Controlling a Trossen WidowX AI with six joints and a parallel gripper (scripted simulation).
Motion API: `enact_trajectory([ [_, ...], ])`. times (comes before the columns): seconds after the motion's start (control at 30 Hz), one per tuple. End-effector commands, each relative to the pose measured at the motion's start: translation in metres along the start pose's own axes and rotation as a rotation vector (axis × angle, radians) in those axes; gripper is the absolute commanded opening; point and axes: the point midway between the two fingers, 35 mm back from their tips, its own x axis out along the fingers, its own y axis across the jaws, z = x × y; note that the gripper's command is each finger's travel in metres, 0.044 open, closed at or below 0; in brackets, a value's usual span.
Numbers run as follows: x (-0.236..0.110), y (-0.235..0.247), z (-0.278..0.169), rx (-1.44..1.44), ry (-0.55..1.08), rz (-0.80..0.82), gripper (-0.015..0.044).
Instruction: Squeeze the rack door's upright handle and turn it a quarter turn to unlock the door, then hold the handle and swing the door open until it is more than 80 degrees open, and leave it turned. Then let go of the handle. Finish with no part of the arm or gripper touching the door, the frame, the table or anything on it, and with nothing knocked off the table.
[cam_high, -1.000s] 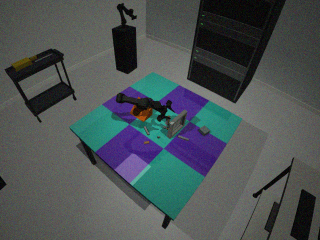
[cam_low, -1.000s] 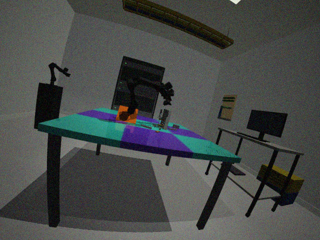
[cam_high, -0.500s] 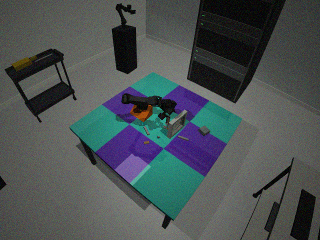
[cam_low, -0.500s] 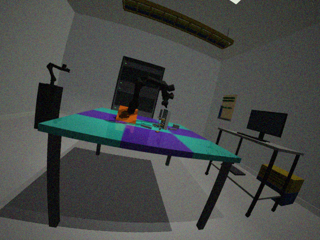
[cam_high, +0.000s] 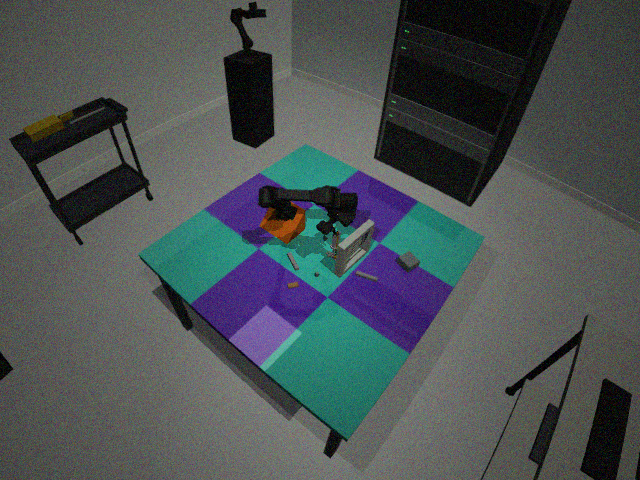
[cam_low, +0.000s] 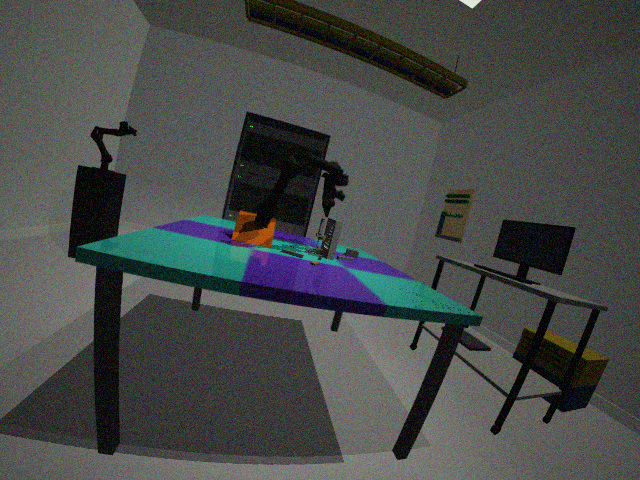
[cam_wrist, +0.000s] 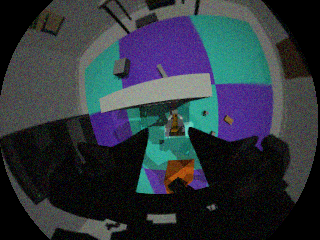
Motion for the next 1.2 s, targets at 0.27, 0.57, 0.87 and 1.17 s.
enact_trajectory([
  [0.27, -0.003, 0.001, -0.009, -0.125, 0.096, -0.257, 0.0291],
  [0.57, 0.003, 0.000, -0.009, -0.128, 0.104, -0.259, 0.0291],
  [0.87, 0.017, -0.004, -0.010, -0.129, 0.120, -0.253, 0.0291],
  [1.17, 0.031, -0.007, -0.011, -0.131, 0.136, -0.248, 0.0291],
])
